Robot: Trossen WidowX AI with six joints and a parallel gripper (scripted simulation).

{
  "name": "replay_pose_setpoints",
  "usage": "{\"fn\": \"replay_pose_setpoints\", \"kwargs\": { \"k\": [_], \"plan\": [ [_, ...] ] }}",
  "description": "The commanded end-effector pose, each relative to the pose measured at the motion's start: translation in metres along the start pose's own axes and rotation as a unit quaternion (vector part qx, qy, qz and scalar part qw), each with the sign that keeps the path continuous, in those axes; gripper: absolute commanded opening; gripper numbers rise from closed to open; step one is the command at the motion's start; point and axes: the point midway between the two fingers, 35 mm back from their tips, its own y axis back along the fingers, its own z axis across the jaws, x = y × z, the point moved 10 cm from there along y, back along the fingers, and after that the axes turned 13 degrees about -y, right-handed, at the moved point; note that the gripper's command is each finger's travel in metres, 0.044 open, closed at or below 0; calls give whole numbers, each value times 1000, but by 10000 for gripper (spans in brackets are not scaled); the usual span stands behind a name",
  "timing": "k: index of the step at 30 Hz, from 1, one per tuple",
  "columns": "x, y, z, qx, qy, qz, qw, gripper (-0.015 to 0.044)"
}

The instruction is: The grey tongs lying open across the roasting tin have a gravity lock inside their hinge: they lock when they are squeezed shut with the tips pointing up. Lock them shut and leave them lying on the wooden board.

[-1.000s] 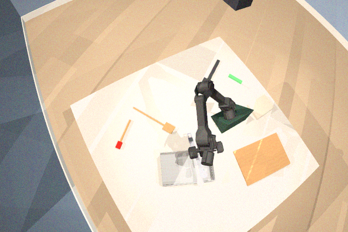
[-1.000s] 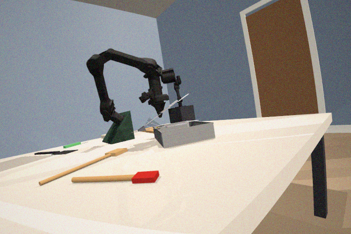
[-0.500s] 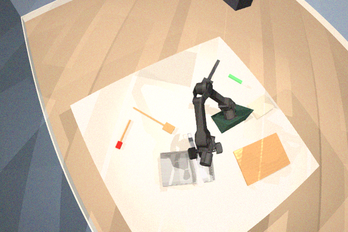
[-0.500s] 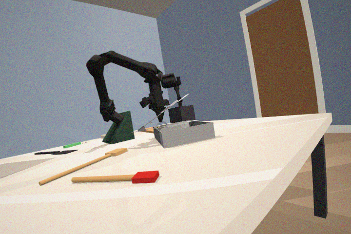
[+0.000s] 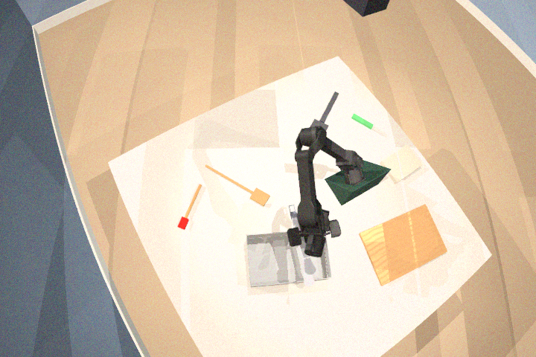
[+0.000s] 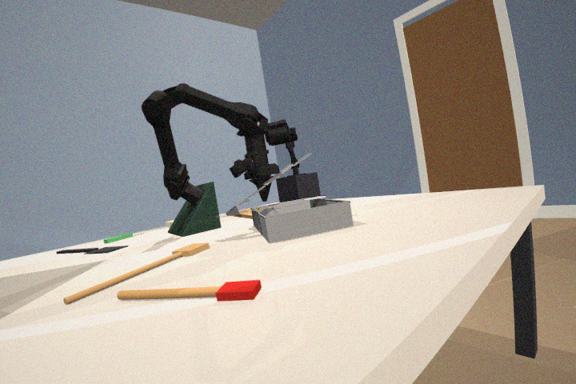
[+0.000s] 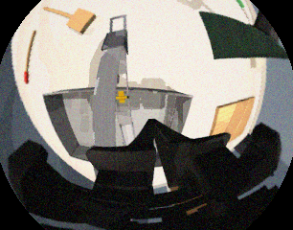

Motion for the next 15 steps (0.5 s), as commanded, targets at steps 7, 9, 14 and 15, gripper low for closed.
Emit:
{"fn": "replay_pose_setpoints", "kwargs": {
  "k": [7,9,14,15],
  "plan": [
    [6,1,18,-3,0,1,1000,-150],
    [7,1,21,-3,0,1,1000,-150],
    [9,2,29,-3,0,1,1000,-150],
    [9,2,30,-3,0,1,1000,-150]
  ]
}}
